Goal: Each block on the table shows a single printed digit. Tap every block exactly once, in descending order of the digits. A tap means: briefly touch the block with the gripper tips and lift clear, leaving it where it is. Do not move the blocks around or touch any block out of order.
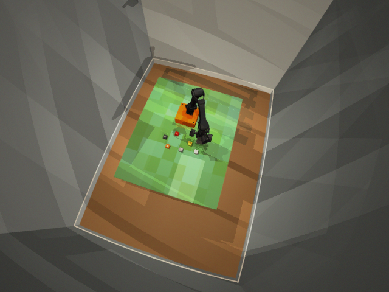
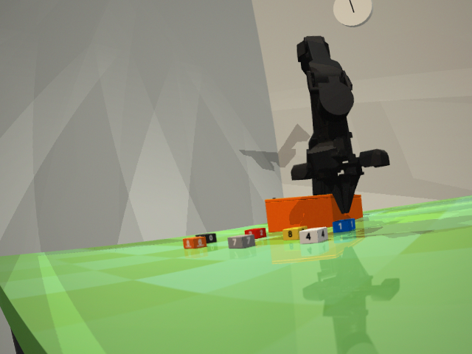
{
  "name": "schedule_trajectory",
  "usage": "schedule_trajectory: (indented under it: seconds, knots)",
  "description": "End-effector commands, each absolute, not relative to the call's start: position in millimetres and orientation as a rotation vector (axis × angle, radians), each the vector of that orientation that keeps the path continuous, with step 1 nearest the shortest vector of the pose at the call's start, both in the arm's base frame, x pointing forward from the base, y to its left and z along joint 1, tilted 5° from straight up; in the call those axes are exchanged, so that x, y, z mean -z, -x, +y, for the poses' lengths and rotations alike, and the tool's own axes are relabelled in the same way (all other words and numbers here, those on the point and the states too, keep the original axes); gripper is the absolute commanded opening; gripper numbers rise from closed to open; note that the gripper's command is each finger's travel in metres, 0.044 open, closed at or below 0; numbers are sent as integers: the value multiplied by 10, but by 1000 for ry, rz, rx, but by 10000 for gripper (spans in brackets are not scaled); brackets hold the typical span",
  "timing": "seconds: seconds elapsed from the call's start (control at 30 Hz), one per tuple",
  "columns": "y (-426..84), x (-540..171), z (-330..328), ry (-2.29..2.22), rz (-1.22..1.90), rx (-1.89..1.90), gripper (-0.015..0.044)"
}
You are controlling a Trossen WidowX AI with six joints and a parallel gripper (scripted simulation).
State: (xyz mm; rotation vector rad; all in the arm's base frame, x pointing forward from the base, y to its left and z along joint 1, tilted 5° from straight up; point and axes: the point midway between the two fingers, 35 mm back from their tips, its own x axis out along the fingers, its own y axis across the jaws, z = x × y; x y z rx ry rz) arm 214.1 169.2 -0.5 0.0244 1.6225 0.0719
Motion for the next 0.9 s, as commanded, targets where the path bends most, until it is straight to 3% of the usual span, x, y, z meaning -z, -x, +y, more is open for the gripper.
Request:
schedule_trajectory:
  seconds: [0.0,0.27,0.5,0.87]
  knots:
    - [-2179,-128,1712,-32,1610,-81,20]
    - [-2219,-911,1660,-32,1610,-81,20]
    - [-2283,-932,1584,-30,1608,-77,20]
    - [-3027,-843,150,-10,1602,-43,20]
